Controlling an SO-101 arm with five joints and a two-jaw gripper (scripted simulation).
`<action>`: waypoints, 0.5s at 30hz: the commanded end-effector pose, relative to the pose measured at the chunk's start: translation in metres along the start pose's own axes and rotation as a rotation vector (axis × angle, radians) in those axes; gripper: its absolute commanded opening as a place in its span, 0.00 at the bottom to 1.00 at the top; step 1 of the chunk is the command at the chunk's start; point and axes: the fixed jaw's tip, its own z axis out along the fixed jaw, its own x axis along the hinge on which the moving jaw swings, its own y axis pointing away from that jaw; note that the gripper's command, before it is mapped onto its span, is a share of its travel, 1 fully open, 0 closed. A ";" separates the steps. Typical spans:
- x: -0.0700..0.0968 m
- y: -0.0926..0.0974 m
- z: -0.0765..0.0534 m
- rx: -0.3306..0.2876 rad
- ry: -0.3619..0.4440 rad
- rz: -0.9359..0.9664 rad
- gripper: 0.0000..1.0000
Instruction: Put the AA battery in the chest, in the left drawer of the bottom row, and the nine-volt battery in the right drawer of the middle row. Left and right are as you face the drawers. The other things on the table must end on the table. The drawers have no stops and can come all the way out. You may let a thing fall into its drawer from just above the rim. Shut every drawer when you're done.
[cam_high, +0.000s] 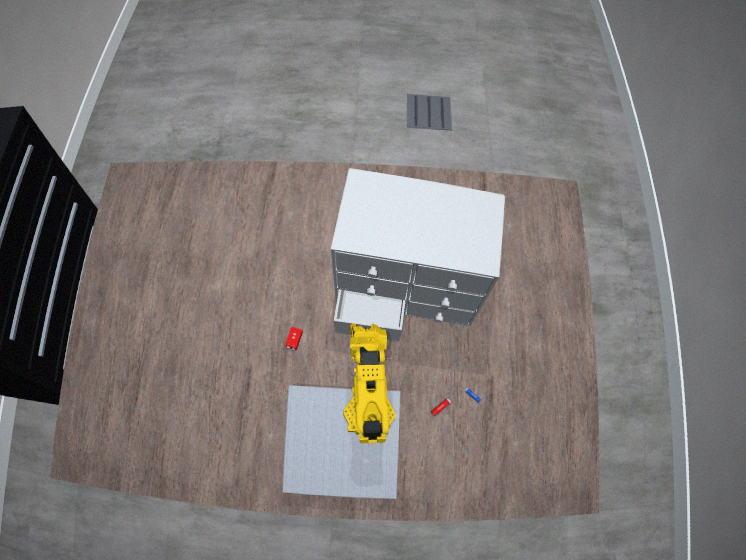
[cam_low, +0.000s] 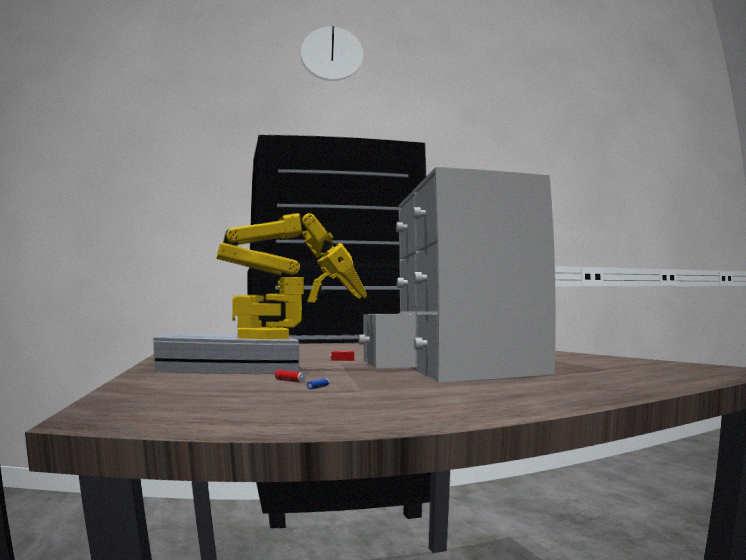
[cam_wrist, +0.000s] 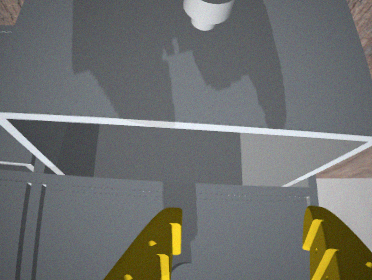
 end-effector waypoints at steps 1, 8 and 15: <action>0.017 -0.001 -0.010 0.002 0.015 -0.008 0.21; 0.021 -0.001 -0.011 0.002 0.020 -0.009 0.21; 0.021 -0.001 -0.011 0.002 0.020 -0.009 0.21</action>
